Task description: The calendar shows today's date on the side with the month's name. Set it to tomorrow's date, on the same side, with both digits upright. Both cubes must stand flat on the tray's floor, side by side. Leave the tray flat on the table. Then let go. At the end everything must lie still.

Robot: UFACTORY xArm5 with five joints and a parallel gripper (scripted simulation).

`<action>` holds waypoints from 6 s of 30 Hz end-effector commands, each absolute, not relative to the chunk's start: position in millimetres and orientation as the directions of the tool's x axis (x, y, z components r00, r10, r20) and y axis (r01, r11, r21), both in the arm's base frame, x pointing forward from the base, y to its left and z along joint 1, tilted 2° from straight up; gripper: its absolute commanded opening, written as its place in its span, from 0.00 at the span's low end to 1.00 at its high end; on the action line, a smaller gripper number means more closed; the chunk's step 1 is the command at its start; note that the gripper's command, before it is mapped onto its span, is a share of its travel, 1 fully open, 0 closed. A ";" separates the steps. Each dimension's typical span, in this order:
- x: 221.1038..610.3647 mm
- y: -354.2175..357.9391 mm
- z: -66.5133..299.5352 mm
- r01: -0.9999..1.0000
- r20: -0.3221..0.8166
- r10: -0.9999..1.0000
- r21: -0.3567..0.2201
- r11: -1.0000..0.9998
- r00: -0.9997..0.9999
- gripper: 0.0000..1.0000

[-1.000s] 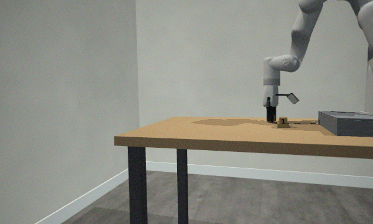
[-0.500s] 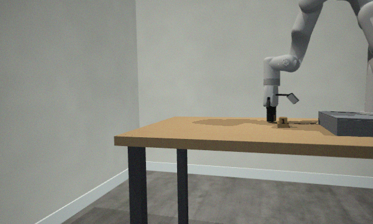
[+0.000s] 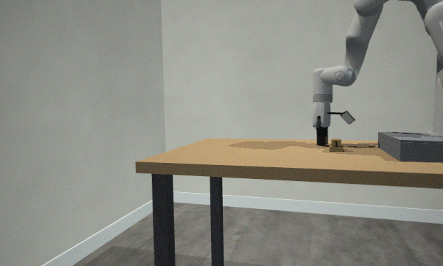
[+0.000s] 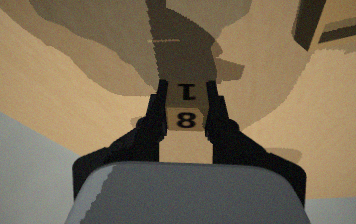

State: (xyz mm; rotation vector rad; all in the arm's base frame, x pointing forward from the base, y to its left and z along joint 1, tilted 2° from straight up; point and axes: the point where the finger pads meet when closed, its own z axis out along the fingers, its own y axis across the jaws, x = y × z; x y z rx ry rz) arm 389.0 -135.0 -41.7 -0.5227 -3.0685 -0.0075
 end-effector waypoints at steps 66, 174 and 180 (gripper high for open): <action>390.5 -135.0 -42.2 0.331 0.026 0.331 0.000 0.944 -0.943 0.29; 393.7 -132.5 47.2 0.368 0.026 0.368 -0.001 0.930 -0.930 1.00; 393.7 -132.6 47.1 0.496 0.025 0.496 -0.005 0.868 -0.868 1.00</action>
